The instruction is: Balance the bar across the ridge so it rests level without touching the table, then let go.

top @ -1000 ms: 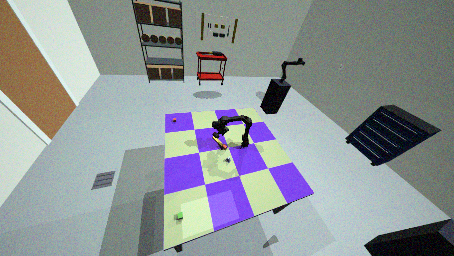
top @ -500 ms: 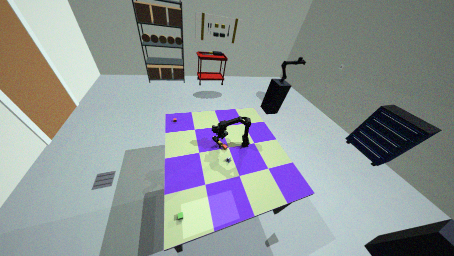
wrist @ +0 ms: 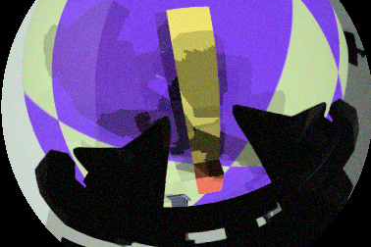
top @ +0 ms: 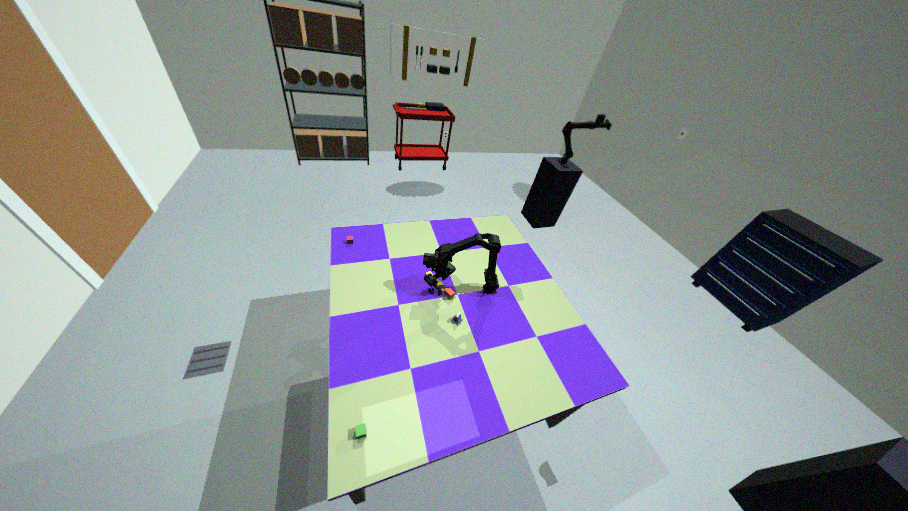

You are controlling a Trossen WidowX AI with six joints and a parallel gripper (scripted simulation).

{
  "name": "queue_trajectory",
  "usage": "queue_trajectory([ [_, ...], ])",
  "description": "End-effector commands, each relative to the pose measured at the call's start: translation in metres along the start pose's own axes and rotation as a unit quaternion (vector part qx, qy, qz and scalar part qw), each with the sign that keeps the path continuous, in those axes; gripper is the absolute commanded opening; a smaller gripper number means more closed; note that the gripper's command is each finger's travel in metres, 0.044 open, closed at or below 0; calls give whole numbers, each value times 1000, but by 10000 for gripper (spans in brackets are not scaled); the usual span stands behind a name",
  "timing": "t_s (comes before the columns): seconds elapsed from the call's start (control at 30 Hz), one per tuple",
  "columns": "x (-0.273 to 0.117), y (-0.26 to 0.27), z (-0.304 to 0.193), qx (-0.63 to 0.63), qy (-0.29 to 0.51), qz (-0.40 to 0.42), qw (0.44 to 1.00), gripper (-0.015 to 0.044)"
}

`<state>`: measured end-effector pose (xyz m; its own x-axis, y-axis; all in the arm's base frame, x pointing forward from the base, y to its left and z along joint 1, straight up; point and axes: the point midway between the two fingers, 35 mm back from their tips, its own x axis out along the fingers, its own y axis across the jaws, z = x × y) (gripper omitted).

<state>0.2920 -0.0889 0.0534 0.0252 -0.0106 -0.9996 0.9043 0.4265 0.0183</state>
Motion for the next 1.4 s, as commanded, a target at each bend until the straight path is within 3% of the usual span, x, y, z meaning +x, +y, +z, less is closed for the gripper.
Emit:
queue_trajectory([
  [0.0,5,0,-1,3,1,1,1000,315],
  [0.43,6,0,-1,3,1,1,1000,315],
  [0.63,6,-1,0,0,0,-1,1000,158],
  [0.9,6,-1,0,0,0,-1,1000,104],
  [1.03,-1,0,0,0,1,0,1000,0],
  [1.37,-26,3,2,1,1,0,1000,0],
])
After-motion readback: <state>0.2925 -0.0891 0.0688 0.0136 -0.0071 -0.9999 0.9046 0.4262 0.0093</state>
